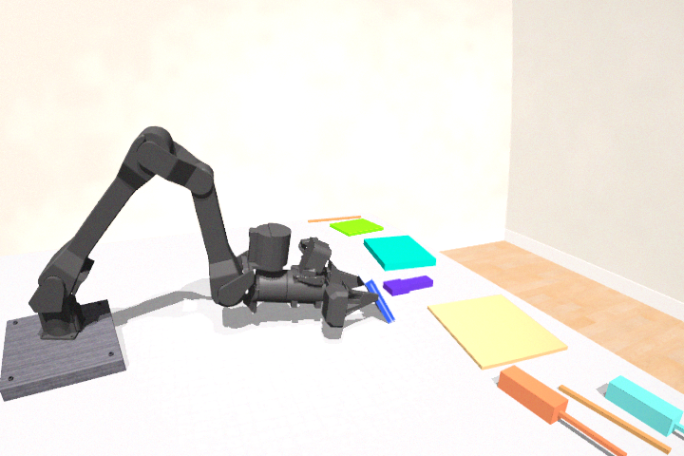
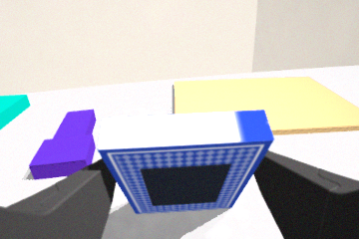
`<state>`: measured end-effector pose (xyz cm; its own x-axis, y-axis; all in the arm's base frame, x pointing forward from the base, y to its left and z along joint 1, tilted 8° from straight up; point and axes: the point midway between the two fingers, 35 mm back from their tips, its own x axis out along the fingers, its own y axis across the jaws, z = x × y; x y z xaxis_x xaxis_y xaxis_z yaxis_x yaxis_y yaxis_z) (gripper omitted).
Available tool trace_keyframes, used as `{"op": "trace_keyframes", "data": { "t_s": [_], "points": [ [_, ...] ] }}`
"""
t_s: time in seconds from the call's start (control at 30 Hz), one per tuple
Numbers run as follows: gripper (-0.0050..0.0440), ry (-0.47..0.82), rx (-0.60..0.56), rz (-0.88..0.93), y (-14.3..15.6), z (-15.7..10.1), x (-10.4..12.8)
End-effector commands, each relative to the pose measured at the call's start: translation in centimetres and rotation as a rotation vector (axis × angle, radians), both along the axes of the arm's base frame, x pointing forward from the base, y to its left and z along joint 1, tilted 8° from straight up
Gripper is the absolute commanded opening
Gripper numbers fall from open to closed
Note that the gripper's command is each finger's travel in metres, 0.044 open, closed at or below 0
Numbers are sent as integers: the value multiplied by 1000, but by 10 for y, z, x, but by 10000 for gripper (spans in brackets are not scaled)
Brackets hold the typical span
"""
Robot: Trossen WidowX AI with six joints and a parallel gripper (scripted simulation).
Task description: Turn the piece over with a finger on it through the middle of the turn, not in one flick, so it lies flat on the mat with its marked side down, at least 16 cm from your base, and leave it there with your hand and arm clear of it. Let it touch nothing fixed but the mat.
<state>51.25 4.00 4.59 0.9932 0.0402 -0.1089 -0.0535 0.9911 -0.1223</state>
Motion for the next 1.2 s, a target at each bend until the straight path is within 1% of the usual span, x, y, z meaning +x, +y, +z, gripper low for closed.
{"op": "trace_keyframes", "data": {
  "t_s": [0.0,0.2,0.47,0.5,0.77,1.03,1.07,1.17],
  "points": [
    [0,5,-2,-2,-1,-4,-1],
    [0,17,-5,-6,-1,-7,-6],
    [0,17,-5,-6,-1,-7,-6],
    [0,2,-1,-2,-1,-5,-3],
    [0,17,-5,-7,-2,-9,-10],
    [0,17,-5,-7,-2,-9,-10],
    [0,1,-1,-3,-1,-6,-6],
    [0,7,-2,-5,-1,-8,-8]
  ]
}}
